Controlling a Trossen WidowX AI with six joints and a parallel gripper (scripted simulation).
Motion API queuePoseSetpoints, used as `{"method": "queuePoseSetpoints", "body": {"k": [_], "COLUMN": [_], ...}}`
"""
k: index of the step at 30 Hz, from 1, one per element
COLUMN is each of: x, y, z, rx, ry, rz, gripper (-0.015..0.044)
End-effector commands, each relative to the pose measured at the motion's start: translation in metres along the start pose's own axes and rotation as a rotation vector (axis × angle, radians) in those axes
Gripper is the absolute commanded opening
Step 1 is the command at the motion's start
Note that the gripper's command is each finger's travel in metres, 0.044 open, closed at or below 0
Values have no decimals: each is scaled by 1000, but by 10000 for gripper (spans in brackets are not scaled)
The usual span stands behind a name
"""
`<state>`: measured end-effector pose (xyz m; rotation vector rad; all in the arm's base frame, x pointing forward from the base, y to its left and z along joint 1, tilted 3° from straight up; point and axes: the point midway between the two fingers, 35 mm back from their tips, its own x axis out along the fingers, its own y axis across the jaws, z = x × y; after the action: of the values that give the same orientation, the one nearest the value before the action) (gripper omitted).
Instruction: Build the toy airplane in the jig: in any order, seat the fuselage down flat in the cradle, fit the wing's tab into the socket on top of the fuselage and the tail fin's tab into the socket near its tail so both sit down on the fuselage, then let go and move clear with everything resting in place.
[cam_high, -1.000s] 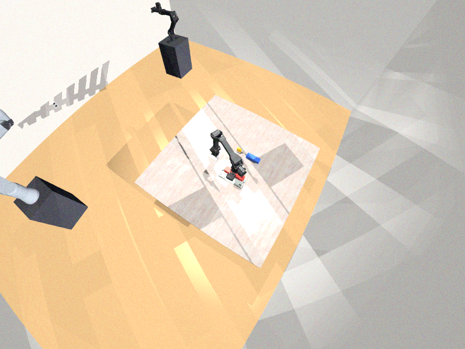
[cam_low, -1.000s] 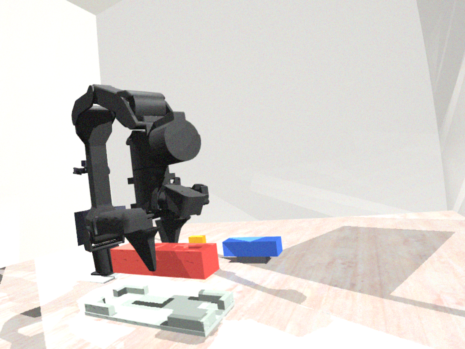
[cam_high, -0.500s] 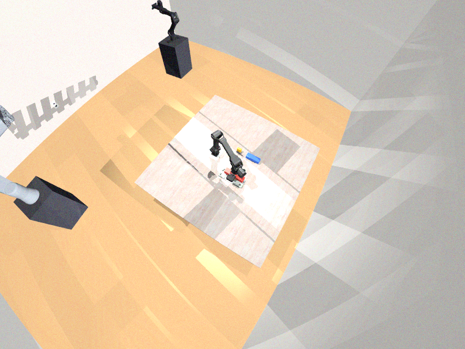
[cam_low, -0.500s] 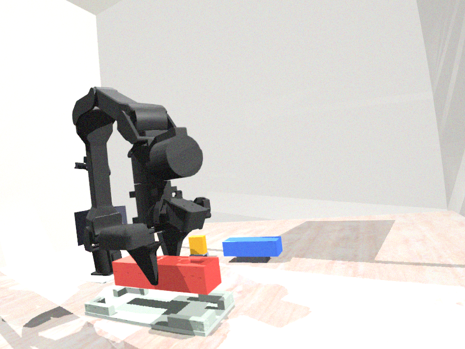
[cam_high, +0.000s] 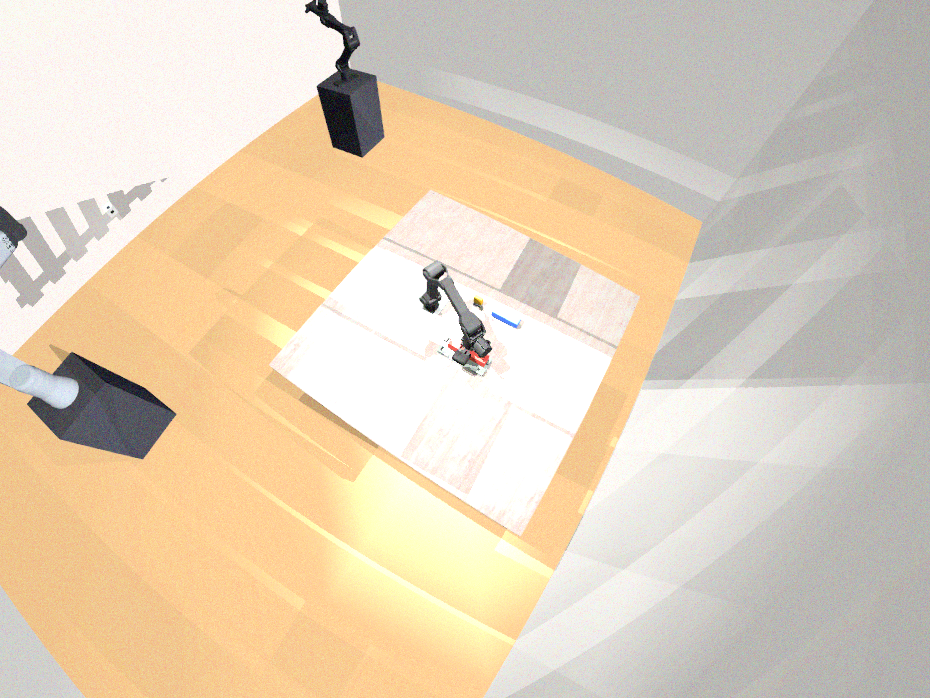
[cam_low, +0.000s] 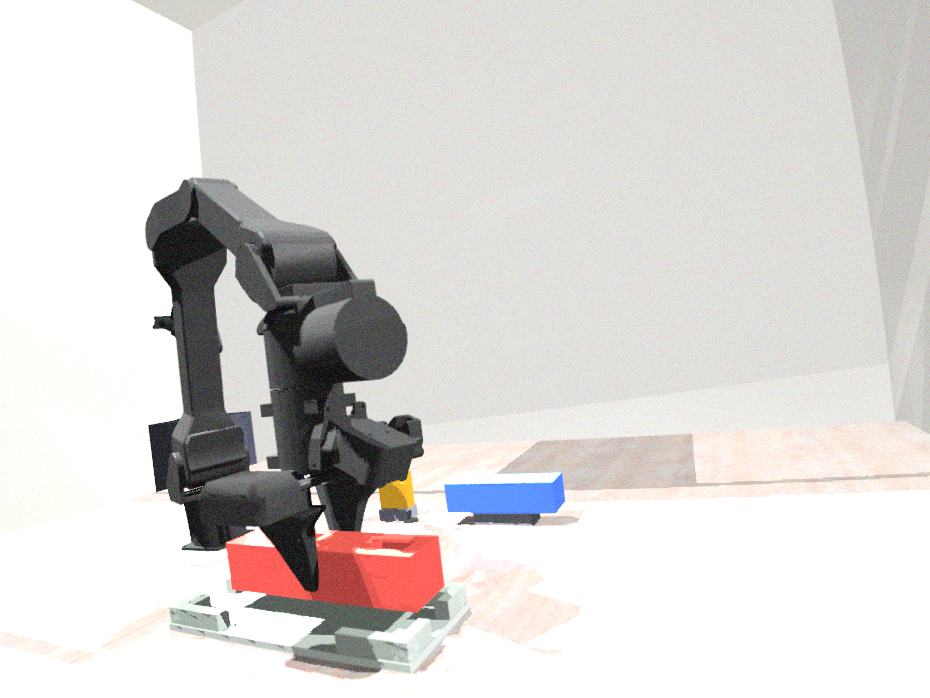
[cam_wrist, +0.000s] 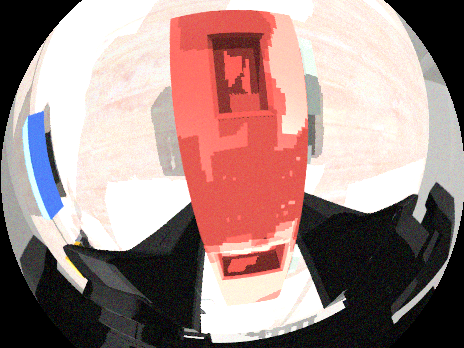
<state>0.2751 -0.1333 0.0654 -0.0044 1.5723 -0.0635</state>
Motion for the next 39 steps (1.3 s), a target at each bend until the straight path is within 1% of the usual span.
{"method": "queuePoseSetpoints", "body": {"k": [1,3,8,23,24,31,33,39], "x": [0,0,0,0,0,-2,-19,-98], "y": [0,0,0,0,0,0,-1,0], "z": [0,0,0,0,0,1,3,2], "rx": [0,0,0,0,0,0,0,-3], "ry": [0,0,0,0,0,0,0,-1], "rz": [0,0,0,0,0,0,0,-2], "gripper": [184,171,39,433,440,440,440,440]}}
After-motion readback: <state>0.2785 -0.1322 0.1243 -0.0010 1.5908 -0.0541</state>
